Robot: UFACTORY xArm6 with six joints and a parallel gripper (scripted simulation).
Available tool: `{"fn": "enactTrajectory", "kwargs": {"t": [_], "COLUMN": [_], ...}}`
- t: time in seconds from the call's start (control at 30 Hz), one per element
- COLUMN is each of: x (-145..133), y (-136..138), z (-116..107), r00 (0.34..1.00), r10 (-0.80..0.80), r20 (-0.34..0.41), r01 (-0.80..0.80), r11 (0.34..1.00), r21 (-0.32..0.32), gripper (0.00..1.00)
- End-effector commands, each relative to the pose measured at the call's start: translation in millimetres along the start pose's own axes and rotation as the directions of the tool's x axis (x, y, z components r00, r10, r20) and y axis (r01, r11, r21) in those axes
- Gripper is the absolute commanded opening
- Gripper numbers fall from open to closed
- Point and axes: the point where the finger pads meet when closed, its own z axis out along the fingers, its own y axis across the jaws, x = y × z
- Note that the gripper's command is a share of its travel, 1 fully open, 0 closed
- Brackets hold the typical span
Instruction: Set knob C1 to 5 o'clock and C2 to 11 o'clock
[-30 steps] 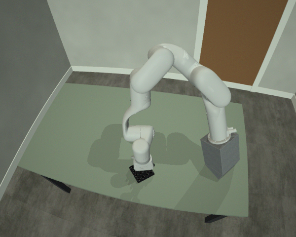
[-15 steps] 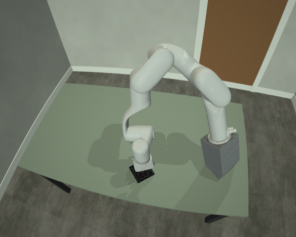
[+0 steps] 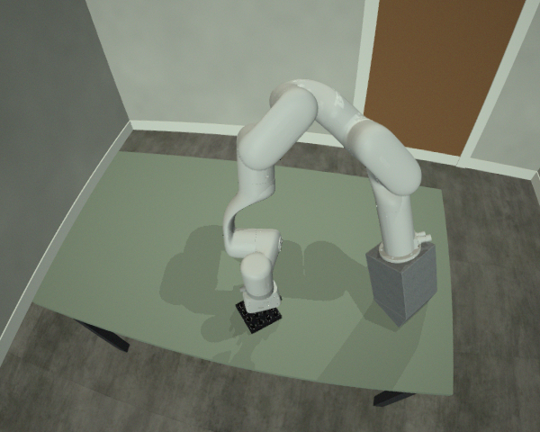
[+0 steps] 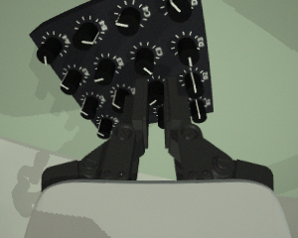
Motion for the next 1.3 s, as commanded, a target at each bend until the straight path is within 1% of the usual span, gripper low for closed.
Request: {"fn": "enactTrajectory", "kwargs": {"t": [0.0, 0.03, 0.07, 0.83, 1.0, 1.27], "x": [0, 0, 0, 0, 0, 0], "y": [-1, -1, -1, -1, -1, -1], "z": [-1, -1, -1, -2, -7, -27], "r00": [1.000, 1.000, 1.000, 1.000, 1.000, 1.000], "r10": [0.000, 0.000, 0.000, 0.000, 0.000, 0.000], "r20": [0.001, 0.001, 0.001, 0.001, 0.001, 0.001], "r01": [0.000, 0.000, 0.000, 0.000, 0.000, 0.000], "r11": [1.000, 1.000, 1.000, 1.000, 1.000, 1.000], "r21": [0.003, 0.003, 0.003, 0.003, 0.003, 0.003], "gripper": [0.08, 0.08, 0.19, 0.19, 0.19, 0.19]}}
